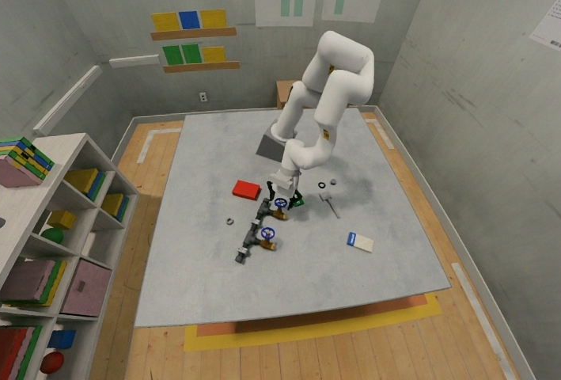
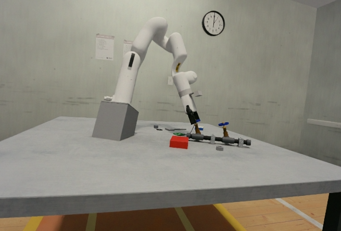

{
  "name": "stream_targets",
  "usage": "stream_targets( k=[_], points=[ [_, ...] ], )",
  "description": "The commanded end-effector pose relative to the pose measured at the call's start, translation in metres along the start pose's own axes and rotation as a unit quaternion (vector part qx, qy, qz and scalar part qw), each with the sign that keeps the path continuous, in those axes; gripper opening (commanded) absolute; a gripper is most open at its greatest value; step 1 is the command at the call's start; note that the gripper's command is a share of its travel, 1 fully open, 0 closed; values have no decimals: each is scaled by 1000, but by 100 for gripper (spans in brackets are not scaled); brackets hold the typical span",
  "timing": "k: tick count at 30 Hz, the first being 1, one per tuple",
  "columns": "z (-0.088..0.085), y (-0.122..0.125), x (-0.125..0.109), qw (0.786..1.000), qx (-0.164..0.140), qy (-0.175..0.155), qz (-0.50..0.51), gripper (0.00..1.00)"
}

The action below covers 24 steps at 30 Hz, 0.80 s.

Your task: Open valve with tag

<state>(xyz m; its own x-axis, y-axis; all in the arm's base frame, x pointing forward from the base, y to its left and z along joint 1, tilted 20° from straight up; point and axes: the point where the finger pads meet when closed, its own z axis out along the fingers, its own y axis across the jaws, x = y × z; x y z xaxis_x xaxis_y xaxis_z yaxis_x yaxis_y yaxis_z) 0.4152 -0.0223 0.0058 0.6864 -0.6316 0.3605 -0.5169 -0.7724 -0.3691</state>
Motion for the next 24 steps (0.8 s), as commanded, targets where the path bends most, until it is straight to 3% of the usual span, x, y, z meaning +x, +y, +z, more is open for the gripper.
stream_targets(
  k=[1,11,13,14,24],
  points=[
    [0,0,1,990,-5,-23,137,100],
    [0,0,1,935,-15,-42,352,100],
    [0,0,1,935,-15,-42,352,100],
    [0,0,1,914,-16,-61,400,100],
    [0,0,1,912,-16,-64,404,100]
  ],
)
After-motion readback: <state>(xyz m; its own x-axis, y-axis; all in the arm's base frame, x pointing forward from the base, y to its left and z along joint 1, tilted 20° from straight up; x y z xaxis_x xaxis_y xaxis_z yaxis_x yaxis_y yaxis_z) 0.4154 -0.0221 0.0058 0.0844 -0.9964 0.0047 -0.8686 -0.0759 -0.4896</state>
